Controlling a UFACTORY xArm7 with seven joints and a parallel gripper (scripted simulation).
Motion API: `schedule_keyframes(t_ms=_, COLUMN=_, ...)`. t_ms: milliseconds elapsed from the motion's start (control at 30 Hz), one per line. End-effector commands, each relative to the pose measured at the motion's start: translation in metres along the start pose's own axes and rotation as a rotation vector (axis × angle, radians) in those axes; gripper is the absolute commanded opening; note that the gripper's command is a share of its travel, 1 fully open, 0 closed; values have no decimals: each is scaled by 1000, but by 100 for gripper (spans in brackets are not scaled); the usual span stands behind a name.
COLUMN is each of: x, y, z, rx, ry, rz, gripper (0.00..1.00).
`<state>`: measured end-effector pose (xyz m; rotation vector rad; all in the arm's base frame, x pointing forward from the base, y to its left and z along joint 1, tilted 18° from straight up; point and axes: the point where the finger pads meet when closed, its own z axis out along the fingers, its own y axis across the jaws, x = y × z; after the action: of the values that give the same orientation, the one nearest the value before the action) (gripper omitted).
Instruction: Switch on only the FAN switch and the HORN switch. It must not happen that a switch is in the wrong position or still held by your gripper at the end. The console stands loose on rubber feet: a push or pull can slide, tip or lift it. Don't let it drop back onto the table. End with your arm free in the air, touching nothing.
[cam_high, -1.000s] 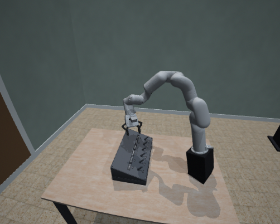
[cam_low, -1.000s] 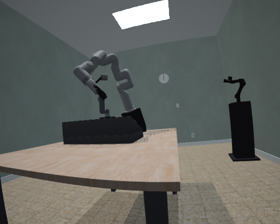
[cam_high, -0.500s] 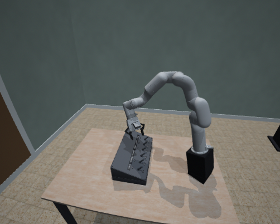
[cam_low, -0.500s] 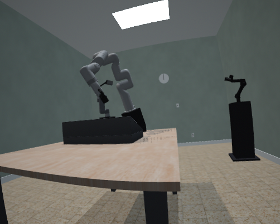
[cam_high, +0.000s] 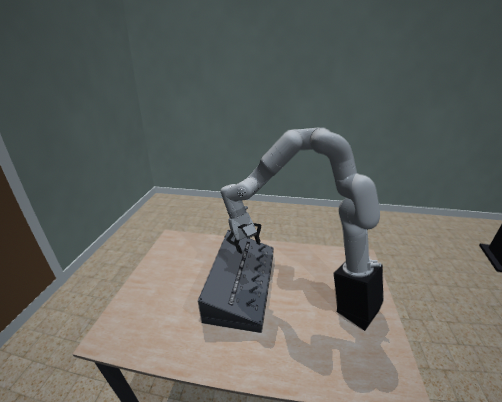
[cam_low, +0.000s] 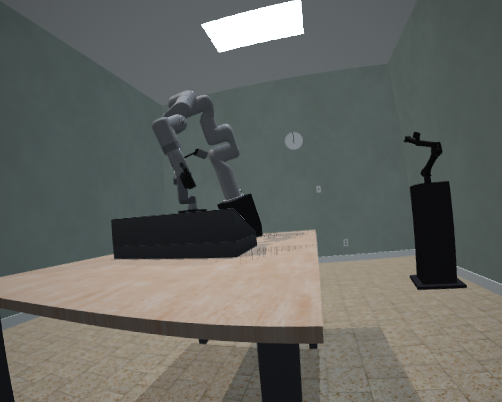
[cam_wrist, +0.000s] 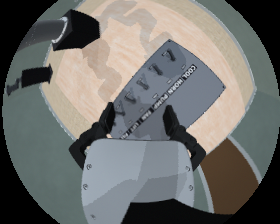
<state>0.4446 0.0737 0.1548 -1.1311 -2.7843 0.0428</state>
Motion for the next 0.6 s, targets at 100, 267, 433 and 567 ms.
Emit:
schedule_keyframes(t_ms=100, x=-3, y=-2, z=7, rx=44, ry=-142, rz=-47, gripper=100)
schedule_keyframes(t_ms=267, x=-3, y=-2, z=7, rx=44, ry=-142, rz=-47, gripper=100)
schedule_keyframes(t_ms=433, x=-3, y=-2, z=7, rx=44, ry=-142, rz=-47, gripper=100)
schedule_keyframes(t_ms=567, x=-3, y=-1, z=11, rx=59, ry=-211, rz=-79, gripper=100)
